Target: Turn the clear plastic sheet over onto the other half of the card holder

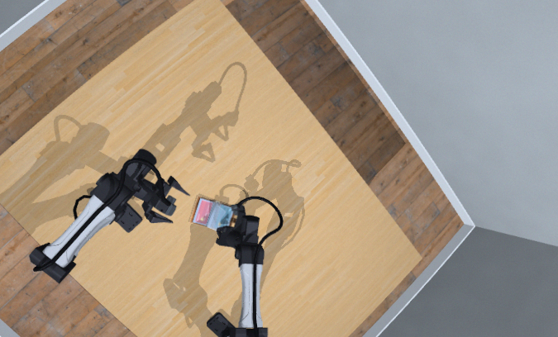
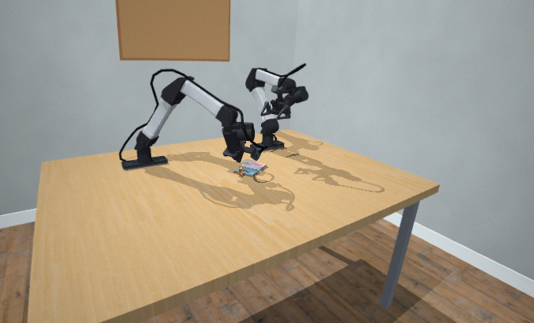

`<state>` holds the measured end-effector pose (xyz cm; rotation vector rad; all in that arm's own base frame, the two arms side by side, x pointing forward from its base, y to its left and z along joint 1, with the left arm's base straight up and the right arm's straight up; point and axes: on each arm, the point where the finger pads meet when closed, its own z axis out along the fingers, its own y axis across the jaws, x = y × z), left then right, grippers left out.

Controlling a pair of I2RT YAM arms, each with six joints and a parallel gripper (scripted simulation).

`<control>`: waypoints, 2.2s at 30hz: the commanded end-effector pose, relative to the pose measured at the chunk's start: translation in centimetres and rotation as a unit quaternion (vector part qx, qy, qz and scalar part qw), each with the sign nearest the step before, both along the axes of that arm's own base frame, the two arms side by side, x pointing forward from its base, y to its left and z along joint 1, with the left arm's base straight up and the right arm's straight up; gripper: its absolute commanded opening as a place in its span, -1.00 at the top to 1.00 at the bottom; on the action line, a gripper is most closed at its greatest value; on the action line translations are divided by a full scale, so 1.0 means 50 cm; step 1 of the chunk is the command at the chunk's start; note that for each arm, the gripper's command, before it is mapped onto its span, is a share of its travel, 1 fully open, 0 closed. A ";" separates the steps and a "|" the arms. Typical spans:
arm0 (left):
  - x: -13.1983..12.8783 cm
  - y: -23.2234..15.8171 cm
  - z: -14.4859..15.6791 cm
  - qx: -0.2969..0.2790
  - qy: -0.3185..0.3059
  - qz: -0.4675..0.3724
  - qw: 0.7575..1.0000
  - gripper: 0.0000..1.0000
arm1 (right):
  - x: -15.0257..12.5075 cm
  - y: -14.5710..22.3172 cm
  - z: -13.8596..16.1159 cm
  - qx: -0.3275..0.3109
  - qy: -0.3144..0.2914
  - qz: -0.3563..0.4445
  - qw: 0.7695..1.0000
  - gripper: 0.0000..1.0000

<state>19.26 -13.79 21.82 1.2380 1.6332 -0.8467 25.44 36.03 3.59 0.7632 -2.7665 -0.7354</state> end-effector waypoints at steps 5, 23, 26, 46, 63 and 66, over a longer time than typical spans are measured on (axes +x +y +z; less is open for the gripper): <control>0.005 0.002 0.005 0.000 -0.005 0.001 1.000 -1.00 | -0.003 0.041 0.057 0.012 -0.018 -0.008 1.000 0.98; 0.005 0.002 0.005 0.000 -0.005 0.001 1.000 -1.00 | -0.051 0.130 0.009 0.010 -0.015 -0.008 1.000 0.98; 0.005 0.002 0.005 0.000 -0.005 0.001 1.000 -1.00 | -0.059 0.144 0.002 0.011 -0.015 -0.008 1.000 0.98; 0.005 0.002 0.005 0.000 -0.005 0.001 1.000 -1.00 | -0.067 0.165 0.008 0.021 -0.020 -0.008 1.000 0.98; -0.028 0.012 -0.039 0.056 0.009 -0.017 0.998 -1.00 | -0.049 0.135 0.121 0.048 -0.031 -0.006 0.998 0.08; -0.033 0.011 -0.038 0.054 0.008 -0.022 0.998 -1.00 | -0.041 0.122 0.148 0.049 -0.033 -0.006 0.998 -0.30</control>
